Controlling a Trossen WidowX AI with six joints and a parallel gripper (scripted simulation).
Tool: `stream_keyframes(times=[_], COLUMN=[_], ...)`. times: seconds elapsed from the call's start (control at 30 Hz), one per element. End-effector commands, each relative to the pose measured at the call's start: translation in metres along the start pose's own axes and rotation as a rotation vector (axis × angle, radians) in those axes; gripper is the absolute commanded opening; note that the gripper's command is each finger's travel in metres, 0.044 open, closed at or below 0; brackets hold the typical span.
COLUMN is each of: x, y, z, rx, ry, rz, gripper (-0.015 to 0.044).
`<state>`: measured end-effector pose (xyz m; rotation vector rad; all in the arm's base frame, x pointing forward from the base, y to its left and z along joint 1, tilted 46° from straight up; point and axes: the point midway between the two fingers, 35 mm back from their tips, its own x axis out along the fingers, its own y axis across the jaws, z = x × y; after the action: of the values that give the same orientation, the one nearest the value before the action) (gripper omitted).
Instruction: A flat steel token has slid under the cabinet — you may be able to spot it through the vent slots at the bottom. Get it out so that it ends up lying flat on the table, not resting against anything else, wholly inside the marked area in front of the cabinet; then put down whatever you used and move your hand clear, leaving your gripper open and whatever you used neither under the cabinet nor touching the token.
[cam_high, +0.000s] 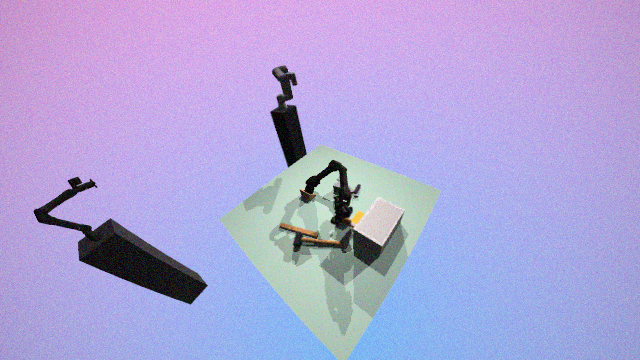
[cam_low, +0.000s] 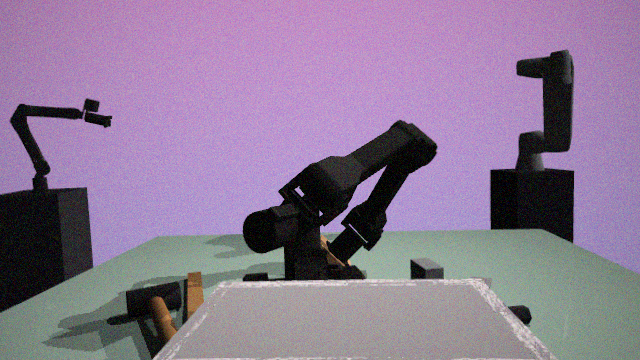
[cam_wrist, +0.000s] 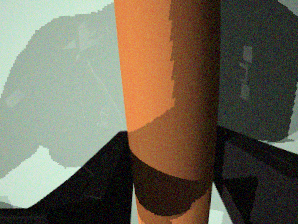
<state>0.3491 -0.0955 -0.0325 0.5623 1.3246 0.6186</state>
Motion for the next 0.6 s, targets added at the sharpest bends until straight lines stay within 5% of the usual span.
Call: stream_keyframes(times=[0.0, 0.57], x=[0.001, 0.001], y=[0.001, -0.001], z=[-0.005, -0.025], rx=[-0.006, -0.005], ry=[0.003, 0.004], rz=[0.001, 0.000], gripper=[0.0000, 0.0000])
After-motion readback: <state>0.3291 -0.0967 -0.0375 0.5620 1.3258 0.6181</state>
